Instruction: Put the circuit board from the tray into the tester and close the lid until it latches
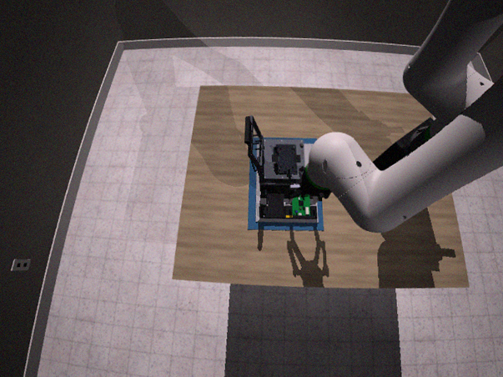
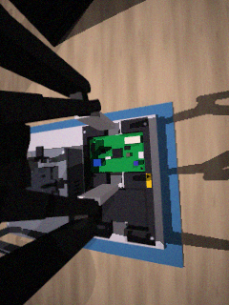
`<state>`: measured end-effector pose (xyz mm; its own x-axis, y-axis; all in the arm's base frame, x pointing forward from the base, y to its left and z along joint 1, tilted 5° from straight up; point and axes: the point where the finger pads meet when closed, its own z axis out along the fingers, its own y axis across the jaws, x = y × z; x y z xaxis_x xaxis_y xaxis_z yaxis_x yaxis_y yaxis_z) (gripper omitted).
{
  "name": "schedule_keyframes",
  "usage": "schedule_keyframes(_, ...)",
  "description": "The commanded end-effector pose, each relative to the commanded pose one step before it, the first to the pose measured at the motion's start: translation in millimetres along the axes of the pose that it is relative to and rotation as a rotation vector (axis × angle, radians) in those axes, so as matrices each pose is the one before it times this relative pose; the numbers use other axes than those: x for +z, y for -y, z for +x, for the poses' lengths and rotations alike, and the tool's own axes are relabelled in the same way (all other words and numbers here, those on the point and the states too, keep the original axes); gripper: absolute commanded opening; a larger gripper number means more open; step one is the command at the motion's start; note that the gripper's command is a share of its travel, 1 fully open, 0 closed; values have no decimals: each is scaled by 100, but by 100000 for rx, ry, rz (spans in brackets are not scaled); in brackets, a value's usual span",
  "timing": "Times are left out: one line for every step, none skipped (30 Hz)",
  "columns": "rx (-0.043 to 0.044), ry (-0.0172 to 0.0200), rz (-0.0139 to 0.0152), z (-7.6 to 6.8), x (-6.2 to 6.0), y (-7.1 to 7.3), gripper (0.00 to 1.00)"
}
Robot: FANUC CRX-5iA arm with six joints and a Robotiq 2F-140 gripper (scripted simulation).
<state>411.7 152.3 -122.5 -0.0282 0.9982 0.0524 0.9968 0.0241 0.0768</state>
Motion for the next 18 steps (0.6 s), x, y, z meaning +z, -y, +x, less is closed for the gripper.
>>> schedule_keyframes(3,-1,-34,-26,-10,23,58)
schedule_keyframes(0,0,0,0,0,0,58)
schedule_keyframes(0,0,0,-23,0,33,58)
schedule_keyframes(0,0,0,-24,0,34,58)
schedule_keyframes(0,0,0,-24,0,34,58)
schedule_keyframes(0,0,0,-24,0,35,58)
schedule_keyframes(0,0,0,-24,0,35,58)
schedule_keyframes(0,0,0,-24,0,35,58)
schedule_keyframes(0,0,0,-24,0,34,58)
schedule_keyframes(0,0,0,-24,0,34,58)
schedule_keyframes(0,0,0,-23,0,33,58)
schedule_keyframes(0,0,0,-22,0,32,58)
schedule_keyframes(0,0,0,-21,0,30,58)
schedule_keyframes(0,0,0,-20,0,29,58)
schedule_keyframes(0,0,0,-19,0,27,58)
schedule_keyframes(0,0,0,-17,0,25,58)
schedule_keyframes(0,0,0,-16,0,23,58)
schedule_keyframes(0,0,0,0,0,0,58)
